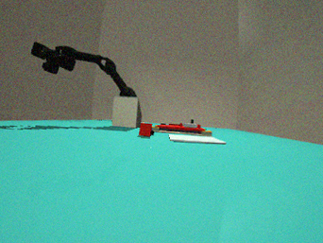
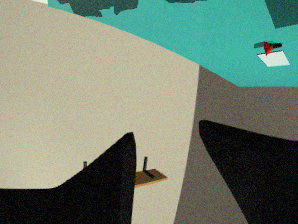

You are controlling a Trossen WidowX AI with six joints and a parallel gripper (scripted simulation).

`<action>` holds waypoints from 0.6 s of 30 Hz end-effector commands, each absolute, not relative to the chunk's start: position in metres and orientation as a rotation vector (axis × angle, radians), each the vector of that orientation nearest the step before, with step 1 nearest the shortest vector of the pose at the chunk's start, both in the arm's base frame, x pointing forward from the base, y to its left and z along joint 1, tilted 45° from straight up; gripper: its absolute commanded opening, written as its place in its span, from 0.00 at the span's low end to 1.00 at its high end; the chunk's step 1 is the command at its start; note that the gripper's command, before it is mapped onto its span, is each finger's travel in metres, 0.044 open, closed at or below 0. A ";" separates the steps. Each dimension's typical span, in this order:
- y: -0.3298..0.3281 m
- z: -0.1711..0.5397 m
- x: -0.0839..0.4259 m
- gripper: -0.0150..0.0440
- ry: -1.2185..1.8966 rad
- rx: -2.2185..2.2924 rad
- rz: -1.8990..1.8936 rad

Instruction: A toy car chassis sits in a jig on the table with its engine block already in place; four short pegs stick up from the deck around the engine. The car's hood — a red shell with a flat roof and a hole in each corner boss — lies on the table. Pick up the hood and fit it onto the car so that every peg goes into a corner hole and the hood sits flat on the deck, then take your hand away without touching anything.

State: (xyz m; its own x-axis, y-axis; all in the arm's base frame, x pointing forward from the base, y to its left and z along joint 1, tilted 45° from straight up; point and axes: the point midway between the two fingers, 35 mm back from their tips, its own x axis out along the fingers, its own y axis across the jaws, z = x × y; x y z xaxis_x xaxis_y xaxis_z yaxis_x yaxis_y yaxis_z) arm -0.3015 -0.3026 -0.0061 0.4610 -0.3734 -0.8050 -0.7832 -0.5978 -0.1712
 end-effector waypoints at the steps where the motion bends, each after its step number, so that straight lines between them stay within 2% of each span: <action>1: -0.304 -0.006 -0.299 0.67 0.954 -2.188 1.019; 8: -0.358 0.011 -0.208 0.98 0.684 -2.390 1.158; 18: -0.388 0.036 -0.063 1.00 0.250 -2.626 1.378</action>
State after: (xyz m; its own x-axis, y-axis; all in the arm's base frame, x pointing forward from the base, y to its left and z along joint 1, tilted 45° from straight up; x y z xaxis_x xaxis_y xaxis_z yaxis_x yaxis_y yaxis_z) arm -0.0979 -0.3891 0.0318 0.5640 -0.1187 -0.8172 -0.3164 -0.9452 -0.0810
